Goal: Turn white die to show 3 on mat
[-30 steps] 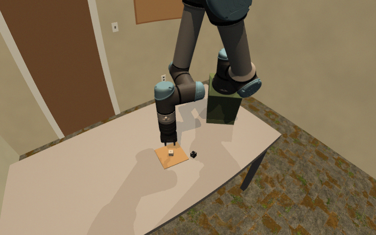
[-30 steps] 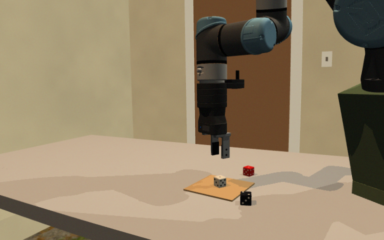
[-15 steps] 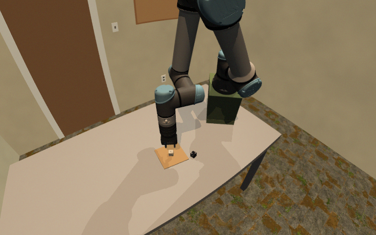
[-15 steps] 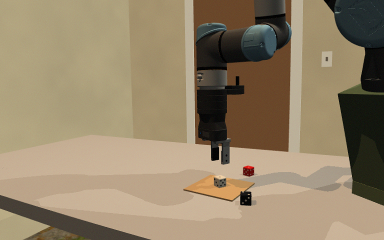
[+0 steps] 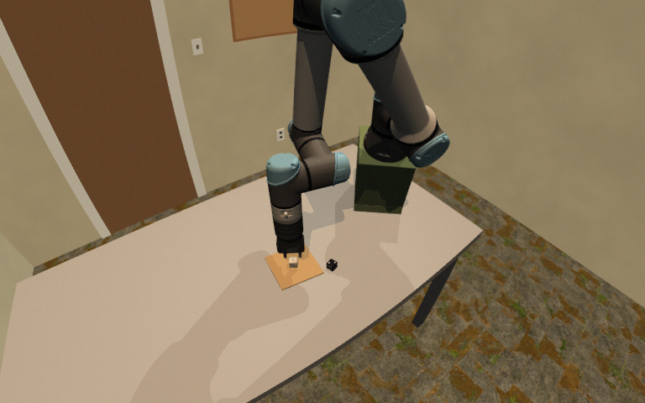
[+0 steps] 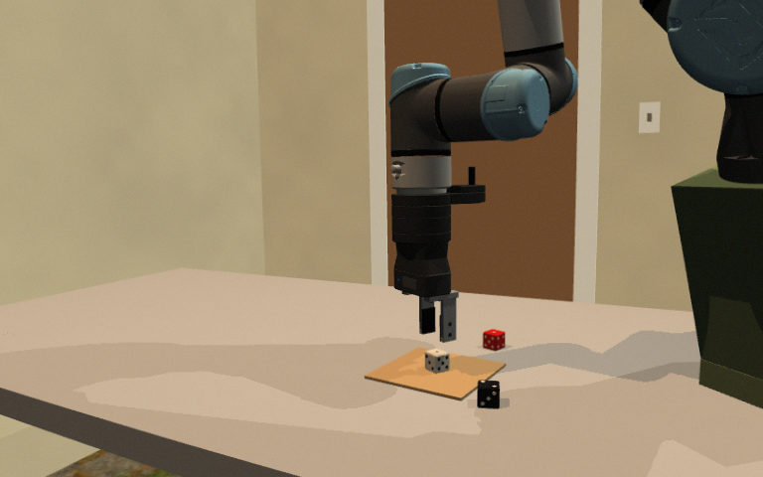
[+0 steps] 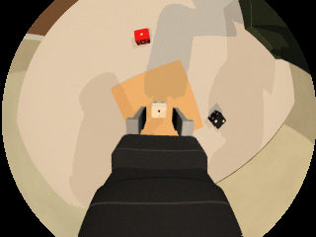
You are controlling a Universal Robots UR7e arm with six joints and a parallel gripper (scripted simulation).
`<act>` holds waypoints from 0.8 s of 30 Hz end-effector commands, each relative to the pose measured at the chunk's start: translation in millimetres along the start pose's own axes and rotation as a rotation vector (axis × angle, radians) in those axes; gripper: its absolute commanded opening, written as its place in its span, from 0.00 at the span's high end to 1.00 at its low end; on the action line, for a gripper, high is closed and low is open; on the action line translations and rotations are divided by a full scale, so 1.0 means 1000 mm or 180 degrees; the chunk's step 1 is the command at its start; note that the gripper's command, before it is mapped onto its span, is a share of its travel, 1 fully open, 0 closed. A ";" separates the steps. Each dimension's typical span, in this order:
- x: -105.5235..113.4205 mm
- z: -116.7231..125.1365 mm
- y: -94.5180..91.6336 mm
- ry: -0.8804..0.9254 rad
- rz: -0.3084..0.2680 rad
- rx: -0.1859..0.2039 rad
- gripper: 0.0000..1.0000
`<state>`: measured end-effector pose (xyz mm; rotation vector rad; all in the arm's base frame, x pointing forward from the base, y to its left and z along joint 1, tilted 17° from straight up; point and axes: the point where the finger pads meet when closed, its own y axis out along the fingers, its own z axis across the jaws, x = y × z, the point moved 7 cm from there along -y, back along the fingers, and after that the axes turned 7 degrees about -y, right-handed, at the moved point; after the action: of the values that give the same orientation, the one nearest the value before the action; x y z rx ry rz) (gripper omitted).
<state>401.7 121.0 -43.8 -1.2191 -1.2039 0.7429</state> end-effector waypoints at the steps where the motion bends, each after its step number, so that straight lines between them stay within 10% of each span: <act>1: 0.000 0.000 0.005 -0.0001 -0.0001 -0.0005 0.21; 24: 0.000 0.000 0.013 -0.0001 -0.0001 -0.0005 0.21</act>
<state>403.9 124.2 -56.4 -1.2192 -1.2039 0.7428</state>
